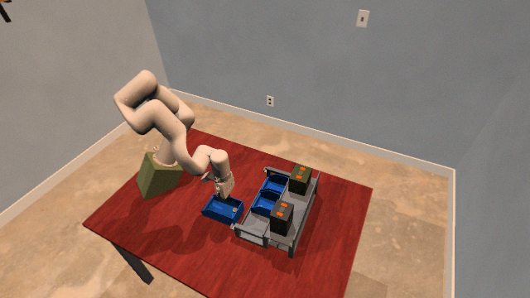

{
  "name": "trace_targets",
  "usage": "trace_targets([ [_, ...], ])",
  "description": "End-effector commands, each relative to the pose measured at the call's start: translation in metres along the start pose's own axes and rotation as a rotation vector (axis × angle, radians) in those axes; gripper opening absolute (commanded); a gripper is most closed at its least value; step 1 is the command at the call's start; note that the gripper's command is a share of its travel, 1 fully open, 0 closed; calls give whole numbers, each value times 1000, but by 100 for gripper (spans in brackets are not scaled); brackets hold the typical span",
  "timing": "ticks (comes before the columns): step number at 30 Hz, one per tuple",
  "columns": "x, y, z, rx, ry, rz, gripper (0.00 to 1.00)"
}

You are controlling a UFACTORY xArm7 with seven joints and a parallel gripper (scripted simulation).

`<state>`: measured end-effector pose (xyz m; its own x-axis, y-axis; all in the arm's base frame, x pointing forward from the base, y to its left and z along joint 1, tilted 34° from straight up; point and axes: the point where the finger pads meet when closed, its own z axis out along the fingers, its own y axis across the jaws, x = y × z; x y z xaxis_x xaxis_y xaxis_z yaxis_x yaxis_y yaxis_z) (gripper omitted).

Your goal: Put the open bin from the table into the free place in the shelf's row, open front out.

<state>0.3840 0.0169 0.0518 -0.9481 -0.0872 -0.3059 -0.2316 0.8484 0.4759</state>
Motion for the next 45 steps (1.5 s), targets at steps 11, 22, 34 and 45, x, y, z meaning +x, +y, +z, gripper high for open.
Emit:
trace_targets([
  [11,5,-1,8,2,-2,0,0],
  [22,11,-1,17,2,-2,0,0],
  [34,13,-1,20,2,-2,0,0],
  [45,13,-1,22,2,-1,0,0],
])
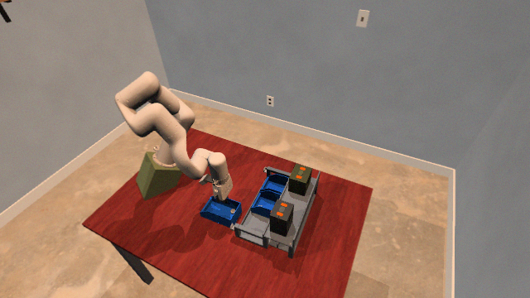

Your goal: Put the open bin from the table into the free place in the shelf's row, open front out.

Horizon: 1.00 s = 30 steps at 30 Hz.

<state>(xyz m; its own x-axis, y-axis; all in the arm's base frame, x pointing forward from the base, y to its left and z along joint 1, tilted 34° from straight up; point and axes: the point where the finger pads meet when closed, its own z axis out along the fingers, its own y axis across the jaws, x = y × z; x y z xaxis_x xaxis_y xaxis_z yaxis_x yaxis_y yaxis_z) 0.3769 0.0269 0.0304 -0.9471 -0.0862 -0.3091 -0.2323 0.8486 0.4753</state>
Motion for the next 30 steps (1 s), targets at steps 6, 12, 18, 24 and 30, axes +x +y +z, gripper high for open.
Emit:
trace_targets([
  [6,1,-1,1,1,2,1,0],
  [12,1,0,3,1,3,1,0],
  [18,1,0,3,1,3,1,0],
  [24,1,0,3,1,3,1,0],
  [30,1,0,5,1,3,1,0],
])
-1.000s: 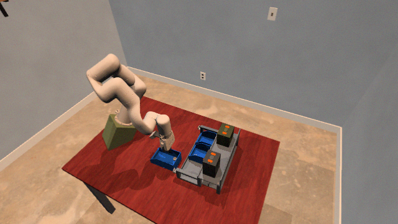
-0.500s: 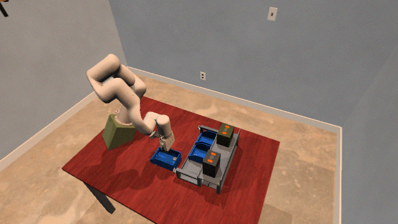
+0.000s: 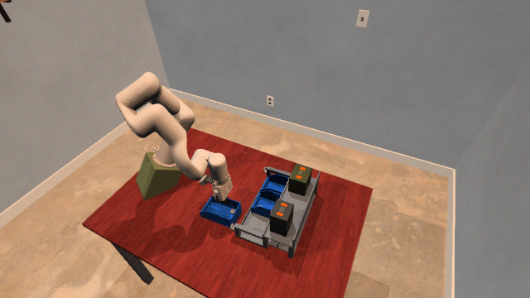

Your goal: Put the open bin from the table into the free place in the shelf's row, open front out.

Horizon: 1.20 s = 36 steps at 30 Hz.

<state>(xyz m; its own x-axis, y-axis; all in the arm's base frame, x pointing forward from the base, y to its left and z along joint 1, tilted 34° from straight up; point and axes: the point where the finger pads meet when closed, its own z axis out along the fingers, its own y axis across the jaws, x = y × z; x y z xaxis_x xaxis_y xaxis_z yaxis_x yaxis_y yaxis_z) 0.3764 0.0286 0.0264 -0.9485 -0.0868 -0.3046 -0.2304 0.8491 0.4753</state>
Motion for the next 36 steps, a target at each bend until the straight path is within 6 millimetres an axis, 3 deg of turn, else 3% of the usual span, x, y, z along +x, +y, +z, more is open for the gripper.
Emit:
trace_targets([
  [1,-1,1,1,0,-2,-1,0],
  [36,-2,0,4,0,-2,-2,0],
])
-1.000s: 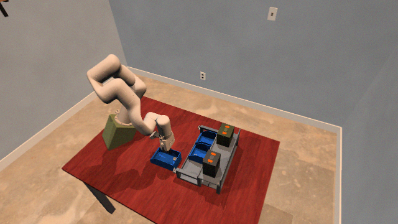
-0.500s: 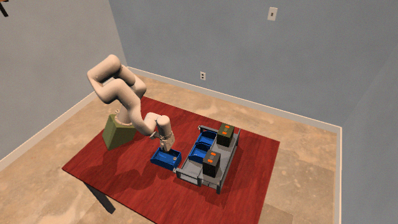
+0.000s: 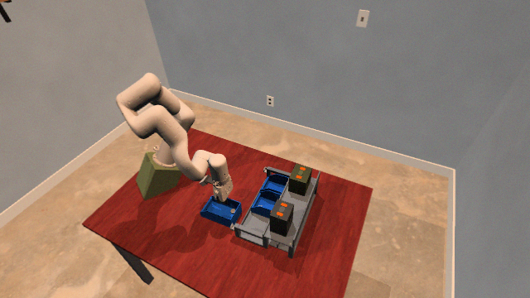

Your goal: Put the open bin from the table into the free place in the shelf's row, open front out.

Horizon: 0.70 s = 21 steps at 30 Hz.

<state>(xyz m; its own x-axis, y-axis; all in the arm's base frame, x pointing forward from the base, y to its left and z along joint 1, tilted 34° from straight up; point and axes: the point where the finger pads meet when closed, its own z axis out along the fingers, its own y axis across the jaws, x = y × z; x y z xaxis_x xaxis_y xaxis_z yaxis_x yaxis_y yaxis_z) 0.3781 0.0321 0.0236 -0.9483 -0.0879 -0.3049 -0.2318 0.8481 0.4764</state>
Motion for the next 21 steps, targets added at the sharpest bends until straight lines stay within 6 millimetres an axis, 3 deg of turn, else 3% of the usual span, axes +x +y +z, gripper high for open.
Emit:
trace_targets([
  [1,-1,-1,0,2,-3,0,0],
  [21,-2,-1,1,2,-3,0,0],
])
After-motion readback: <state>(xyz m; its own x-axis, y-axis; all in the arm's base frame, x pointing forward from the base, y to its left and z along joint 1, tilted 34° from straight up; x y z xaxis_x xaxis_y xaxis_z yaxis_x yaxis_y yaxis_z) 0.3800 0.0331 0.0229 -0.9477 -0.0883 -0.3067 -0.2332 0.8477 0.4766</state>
